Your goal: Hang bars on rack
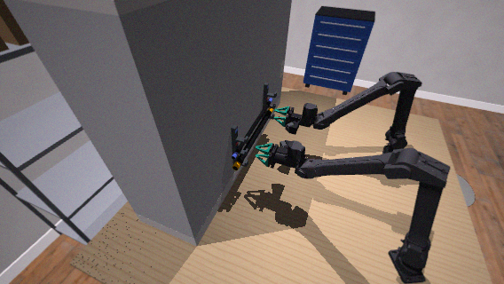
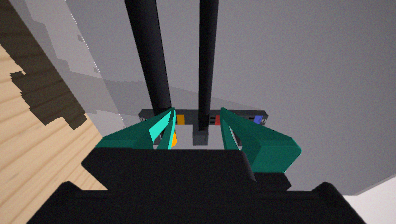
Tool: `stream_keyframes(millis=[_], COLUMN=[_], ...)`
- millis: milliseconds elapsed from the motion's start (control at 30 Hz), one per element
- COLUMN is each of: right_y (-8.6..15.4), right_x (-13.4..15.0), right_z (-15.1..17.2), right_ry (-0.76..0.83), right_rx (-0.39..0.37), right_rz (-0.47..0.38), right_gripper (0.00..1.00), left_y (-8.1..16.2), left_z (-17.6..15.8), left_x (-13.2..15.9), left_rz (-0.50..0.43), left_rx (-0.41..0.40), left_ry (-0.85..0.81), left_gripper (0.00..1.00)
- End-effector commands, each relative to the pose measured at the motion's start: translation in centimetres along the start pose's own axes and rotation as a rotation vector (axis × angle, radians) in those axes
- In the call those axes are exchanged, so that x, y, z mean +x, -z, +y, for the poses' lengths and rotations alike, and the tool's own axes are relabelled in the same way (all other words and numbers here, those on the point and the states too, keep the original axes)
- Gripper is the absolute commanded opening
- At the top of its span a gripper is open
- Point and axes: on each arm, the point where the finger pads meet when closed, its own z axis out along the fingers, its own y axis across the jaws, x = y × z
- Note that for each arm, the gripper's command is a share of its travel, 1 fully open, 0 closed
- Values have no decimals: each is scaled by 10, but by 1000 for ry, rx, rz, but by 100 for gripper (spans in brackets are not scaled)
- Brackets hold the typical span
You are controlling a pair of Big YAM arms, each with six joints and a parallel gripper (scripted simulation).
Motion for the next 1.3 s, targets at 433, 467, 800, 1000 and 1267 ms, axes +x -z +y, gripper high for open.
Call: stream_keyframes(millis=[433, 467, 800, 1000, 1267], right_y=[-36, -37, -48, -56, -67], right_x=[4, 4, 7, 8, 9], right_z=[-30, -30, -30, -31, -33], right_ry=[-44, -44, -43, -43, -43], right_rx=[47, 47, 43, 44, 45], right_rz=[10, 11, 15, 15, 16], right_gripper=[54, 54, 54, 54, 54], left_y=[-39, -41, -51, -59, -70], left_z=[62, 63, 70, 72, 74], left_x=[2, 2, 1, 1, 1], left_rz=[11, 11, 11, 11, 11], left_rx=[-104, -104, -110, -108, -105], left_ry=[59, 59, 61, 61, 60], left_gripper=[54, 54, 54, 54, 54])
